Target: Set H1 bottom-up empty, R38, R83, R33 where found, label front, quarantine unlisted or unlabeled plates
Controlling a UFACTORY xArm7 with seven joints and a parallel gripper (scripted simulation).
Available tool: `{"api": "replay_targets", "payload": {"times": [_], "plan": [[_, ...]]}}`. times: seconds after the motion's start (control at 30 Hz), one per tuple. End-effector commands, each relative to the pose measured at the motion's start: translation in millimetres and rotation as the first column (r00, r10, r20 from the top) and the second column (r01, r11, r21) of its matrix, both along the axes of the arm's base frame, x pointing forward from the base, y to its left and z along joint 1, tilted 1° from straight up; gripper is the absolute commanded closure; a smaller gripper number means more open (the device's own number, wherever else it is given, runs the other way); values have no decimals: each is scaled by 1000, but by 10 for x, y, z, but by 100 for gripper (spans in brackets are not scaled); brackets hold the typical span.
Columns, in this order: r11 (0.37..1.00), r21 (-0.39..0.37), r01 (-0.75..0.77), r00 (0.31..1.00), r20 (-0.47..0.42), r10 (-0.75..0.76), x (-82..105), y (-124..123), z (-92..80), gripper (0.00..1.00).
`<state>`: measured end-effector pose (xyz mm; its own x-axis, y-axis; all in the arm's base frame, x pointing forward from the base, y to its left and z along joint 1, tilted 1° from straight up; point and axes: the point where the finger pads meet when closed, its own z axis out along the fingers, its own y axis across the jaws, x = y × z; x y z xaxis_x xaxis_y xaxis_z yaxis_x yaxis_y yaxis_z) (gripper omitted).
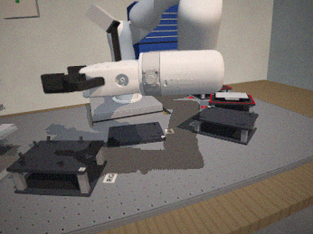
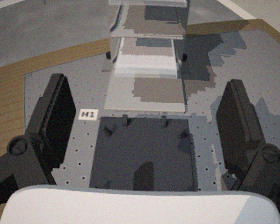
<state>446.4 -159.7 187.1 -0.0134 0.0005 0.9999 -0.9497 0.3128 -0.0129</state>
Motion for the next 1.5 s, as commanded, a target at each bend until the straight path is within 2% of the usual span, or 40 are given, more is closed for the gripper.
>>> {"api": "replay_targets", "payload": {"times": [0.0,1.47], "plan": [[1000,0,1,1000,4,-1,-28,-95,71,0],[1000,-1,1,1000,4,-1,-336,-951,578,0]]}}
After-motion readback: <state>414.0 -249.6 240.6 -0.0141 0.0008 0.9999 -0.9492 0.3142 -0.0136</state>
